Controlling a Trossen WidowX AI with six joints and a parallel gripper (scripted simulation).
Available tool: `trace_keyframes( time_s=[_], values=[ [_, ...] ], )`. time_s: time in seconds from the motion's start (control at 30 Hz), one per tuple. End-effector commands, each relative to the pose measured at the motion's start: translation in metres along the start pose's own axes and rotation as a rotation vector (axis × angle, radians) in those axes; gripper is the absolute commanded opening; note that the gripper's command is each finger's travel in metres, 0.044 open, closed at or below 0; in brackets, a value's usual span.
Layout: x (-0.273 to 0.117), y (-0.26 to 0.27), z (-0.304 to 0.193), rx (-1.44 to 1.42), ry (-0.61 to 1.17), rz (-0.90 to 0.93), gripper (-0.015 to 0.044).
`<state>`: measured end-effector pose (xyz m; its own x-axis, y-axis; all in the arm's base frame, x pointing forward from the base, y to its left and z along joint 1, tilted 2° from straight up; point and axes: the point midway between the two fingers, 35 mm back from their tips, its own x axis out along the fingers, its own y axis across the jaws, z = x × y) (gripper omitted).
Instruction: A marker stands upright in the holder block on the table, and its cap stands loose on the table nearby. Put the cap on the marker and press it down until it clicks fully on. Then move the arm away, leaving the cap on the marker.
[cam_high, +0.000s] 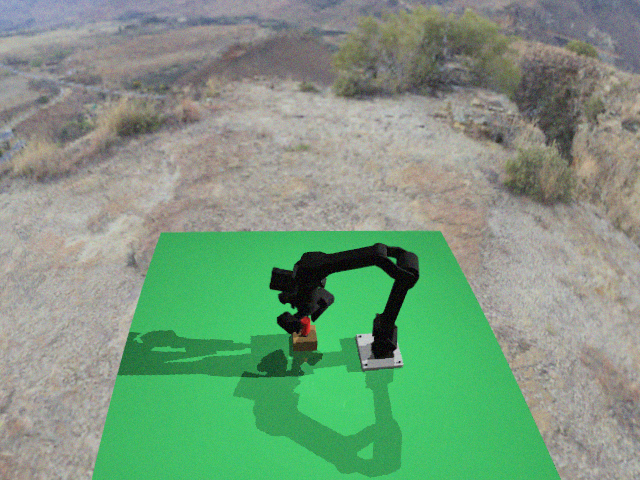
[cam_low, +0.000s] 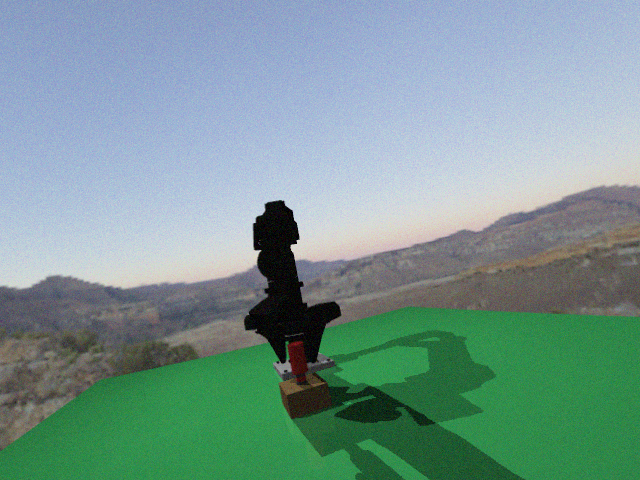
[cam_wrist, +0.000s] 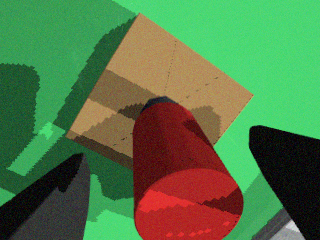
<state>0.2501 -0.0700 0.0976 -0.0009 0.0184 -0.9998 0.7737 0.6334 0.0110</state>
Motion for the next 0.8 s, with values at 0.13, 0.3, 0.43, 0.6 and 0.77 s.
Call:
trace_keyframes(
  time_s=[0.13, 0.3, 0.43, 0.6, 0.77],
  values=[
    [-0.008, 0.001, 0.001, 0.000, 0.000, 0.000, 0.0440],
    [-0.067, 0.001, 0.001, 0.000, 0.000, 0.000, 0.0440],
    [-0.075, 0.000, 0.000, 0.000, 0.000, 0.000, 0.0440],
    [-0.074, 0.000, 0.000, -0.140, 0.000, -0.001, 0.0361],
    [-0.068, 0.000, -0.001, -0.623, -0.001, -0.003, 0.0230]
  ],
)
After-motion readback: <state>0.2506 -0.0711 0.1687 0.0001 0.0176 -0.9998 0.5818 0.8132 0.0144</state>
